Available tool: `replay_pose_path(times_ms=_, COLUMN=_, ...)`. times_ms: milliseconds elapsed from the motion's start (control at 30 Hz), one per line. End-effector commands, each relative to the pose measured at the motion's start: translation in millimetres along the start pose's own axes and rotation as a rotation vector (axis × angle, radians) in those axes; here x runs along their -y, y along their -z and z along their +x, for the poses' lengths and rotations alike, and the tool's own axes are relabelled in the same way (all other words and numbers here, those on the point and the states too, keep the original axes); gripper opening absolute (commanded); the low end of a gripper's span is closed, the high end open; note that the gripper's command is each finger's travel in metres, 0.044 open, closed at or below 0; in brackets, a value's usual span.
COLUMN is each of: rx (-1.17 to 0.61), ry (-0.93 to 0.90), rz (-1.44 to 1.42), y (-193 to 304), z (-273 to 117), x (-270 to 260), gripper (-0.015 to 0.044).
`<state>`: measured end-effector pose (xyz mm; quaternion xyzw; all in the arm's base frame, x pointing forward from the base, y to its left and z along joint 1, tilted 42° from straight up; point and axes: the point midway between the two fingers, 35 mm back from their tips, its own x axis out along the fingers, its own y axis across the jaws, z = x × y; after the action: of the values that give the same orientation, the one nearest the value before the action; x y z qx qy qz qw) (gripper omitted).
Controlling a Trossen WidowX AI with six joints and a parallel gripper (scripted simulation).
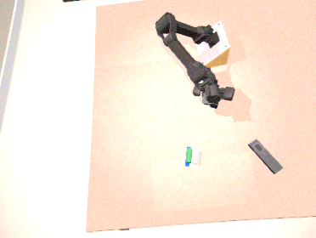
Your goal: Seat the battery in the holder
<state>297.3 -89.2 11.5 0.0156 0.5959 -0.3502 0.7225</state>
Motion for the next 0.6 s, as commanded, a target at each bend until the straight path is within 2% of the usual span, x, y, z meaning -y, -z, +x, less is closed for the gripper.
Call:
replay_pose_path(times_ms=0, rx=-0.003, ry=-0.001, rz=0.000, y=0, z=0, x=0, gripper=0.0188)
replay_pose_path(times_ms=367, rx=0.000, ry=-0.001, rz=0.000, y=1, z=-15, x=-3, gripper=0.0188)
replay_pose_path(times_ms=433, rx=-0.007, ry=0.000, rz=-0.009, y=4, z=-18, x=-6, gripper=0.0241)
replay_pose_path(times_ms=567, rx=-0.005, ry=-0.003, rz=-0.003, y=5, z=-57, x=-17, gripper=0.0346)
